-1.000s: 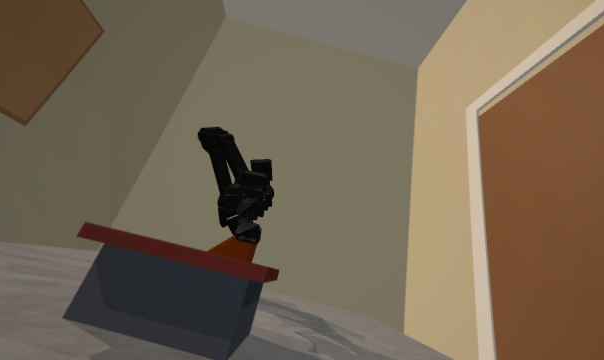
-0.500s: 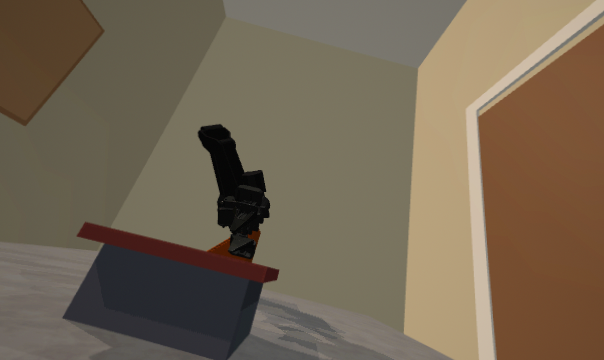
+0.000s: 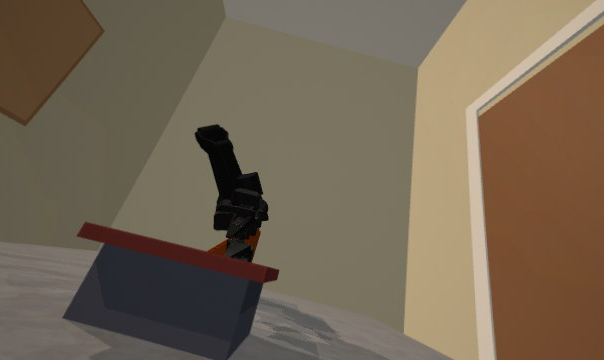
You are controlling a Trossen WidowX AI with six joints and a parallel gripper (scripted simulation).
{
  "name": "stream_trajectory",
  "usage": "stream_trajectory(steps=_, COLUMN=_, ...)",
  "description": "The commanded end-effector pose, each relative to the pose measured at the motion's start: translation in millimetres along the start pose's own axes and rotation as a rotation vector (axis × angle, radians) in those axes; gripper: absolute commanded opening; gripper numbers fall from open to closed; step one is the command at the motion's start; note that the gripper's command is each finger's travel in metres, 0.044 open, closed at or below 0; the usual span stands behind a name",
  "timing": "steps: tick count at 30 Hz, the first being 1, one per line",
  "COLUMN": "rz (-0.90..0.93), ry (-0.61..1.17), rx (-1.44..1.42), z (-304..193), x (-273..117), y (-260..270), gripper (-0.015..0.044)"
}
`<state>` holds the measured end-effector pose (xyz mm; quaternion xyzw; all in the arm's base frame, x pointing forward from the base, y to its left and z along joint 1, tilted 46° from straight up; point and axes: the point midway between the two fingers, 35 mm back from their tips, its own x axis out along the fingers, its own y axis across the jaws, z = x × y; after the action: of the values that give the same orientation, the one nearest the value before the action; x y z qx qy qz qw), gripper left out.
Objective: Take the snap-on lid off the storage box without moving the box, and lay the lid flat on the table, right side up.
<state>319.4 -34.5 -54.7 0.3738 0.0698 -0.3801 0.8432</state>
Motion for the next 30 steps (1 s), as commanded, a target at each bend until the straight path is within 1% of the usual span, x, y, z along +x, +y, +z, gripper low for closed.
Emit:
stream_trajectory(steps=1, rz=0.009, ry=0.004, rx=0.003, z=-1.3, x=7.9, y=3.7, gripper=0.0235)
stream_trajectory(steps=25, rz=0.015, ry=-0.003, rx=0.0, z=1.5, x=44.6, y=2.1, gripper=0.0235)
stream_trajectory(steps=26, rz=0.015, ry=-0.003, rx=0.0, z=1.5, x=44.6, y=2.1, gripper=0.0209)
stream_trajectory(steps=30, rz=0.015, ry=-0.003, rx=0.0, z=1.5, x=44.6, y=2.1, gripper=0.0182)
